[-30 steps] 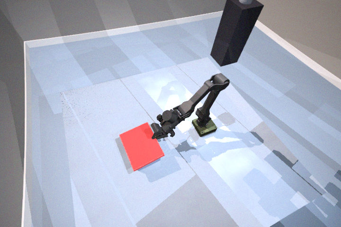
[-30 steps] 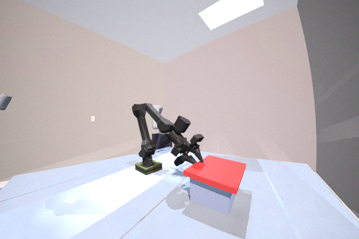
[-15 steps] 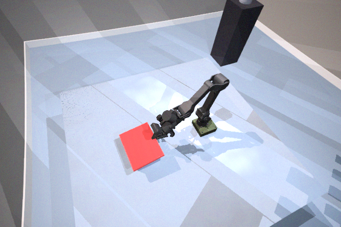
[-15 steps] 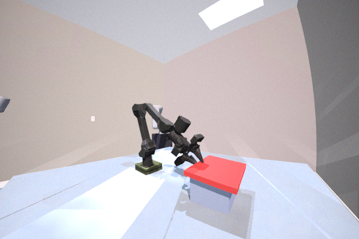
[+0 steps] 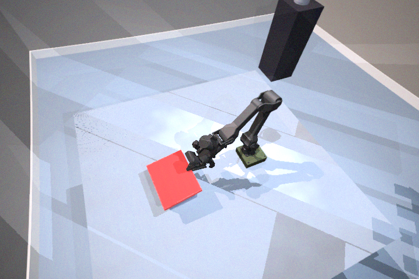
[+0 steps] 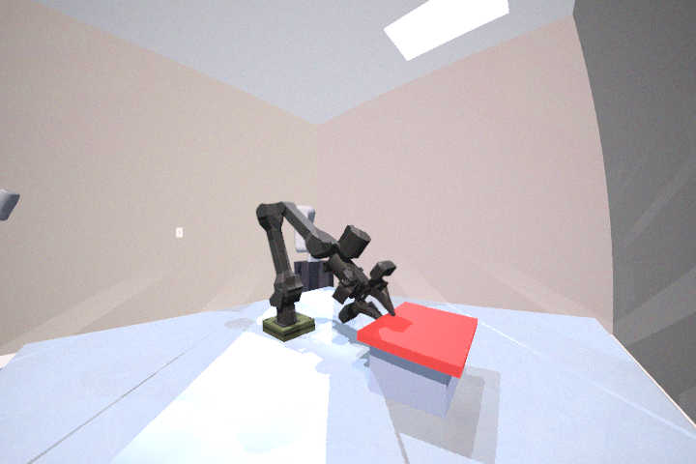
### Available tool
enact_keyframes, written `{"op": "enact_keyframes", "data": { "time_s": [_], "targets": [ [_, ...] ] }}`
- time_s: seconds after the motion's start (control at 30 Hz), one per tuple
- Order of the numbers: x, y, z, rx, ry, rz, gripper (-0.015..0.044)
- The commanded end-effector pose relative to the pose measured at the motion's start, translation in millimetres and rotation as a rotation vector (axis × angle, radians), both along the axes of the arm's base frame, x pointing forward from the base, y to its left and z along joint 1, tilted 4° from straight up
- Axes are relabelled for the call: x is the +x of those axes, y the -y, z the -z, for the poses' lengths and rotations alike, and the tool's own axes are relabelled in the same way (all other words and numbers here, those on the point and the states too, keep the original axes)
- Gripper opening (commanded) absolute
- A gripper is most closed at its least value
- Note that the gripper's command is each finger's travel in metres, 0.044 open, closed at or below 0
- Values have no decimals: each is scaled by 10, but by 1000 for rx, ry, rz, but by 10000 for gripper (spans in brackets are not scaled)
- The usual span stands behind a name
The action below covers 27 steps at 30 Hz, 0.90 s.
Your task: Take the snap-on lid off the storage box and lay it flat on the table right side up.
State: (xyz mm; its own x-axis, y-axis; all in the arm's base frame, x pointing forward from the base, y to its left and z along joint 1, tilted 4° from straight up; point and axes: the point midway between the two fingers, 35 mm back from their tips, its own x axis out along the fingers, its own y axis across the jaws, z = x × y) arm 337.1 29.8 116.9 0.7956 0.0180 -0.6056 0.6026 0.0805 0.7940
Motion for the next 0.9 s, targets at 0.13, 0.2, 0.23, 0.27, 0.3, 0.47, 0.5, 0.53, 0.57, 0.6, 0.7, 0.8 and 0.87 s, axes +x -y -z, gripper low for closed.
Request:
{"op": "enact_keyframes", "data": {
  "time_s": [0.13,0.2,0.23,0.27,0.3,0.47,0.5,0.53,0.57,0.6,0.7,0.8,0.87],
  "targets": [
    [10,-10,-144,1,9,-5,0],
    [12,-12,-171,1,9,-5,0],
    [13,-13,-184,1,9,-5,0],
    [15,-13,-197,1,9,-5,0],
    [16,-14,-211,1,9,-5,0],
    [26,-18,-277,1,9,-5,0],
    [29,-19,-290,1,9,-5,0],
    [32,-20,-304,1,9,-5,0],
    [35,-21,-317,2,9,-5,0],
    [38,-22,-330,2,9,-5,0],
    [49,-25,-370,2,9,-5,0],
    [62,-28,-411,2,9,-5,0],
    [71,-30,-437,2,9,-5,0]
  ]
}}
